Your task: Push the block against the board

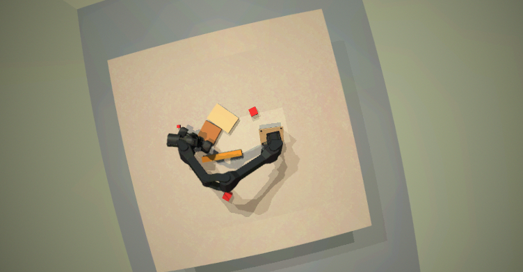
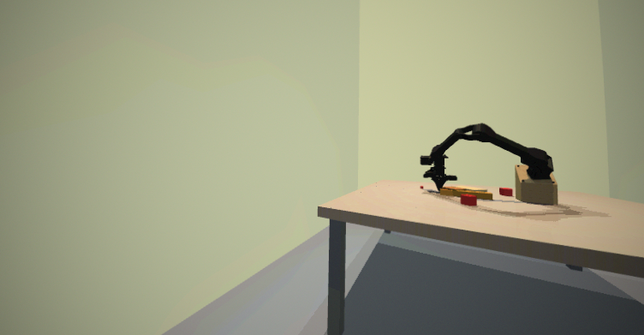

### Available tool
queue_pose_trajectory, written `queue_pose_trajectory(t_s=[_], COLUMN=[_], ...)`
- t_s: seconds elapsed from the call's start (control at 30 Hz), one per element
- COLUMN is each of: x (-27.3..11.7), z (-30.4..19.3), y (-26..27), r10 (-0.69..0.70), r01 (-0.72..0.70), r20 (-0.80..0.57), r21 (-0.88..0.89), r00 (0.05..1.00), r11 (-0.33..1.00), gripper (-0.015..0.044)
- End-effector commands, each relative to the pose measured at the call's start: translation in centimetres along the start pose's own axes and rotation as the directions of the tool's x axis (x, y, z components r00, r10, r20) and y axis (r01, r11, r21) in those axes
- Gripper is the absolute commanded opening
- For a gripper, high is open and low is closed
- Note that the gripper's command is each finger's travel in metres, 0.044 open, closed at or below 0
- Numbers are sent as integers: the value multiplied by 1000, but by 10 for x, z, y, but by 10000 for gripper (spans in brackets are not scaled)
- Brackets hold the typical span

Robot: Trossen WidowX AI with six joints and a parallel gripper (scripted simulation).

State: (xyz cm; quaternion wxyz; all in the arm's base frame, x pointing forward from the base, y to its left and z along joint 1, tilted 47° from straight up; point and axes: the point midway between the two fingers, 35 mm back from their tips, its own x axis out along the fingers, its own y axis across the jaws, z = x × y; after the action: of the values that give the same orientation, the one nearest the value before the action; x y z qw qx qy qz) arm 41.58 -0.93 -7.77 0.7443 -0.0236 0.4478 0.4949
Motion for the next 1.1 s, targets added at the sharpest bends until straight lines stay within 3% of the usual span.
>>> queue_pose_trajectory(t_s=[0.0,0.4,1.07], x=[0,0,0], z=[-7,-21,8], y=[0,-1,-3], r10=[0,-1,0], r01=[0,1,0], r20=[0,-1,0], r21=[-3,-2,-3], r00=[1000,1000,1000], r11=[1000,1000,1000], gripper=[0,0,0])
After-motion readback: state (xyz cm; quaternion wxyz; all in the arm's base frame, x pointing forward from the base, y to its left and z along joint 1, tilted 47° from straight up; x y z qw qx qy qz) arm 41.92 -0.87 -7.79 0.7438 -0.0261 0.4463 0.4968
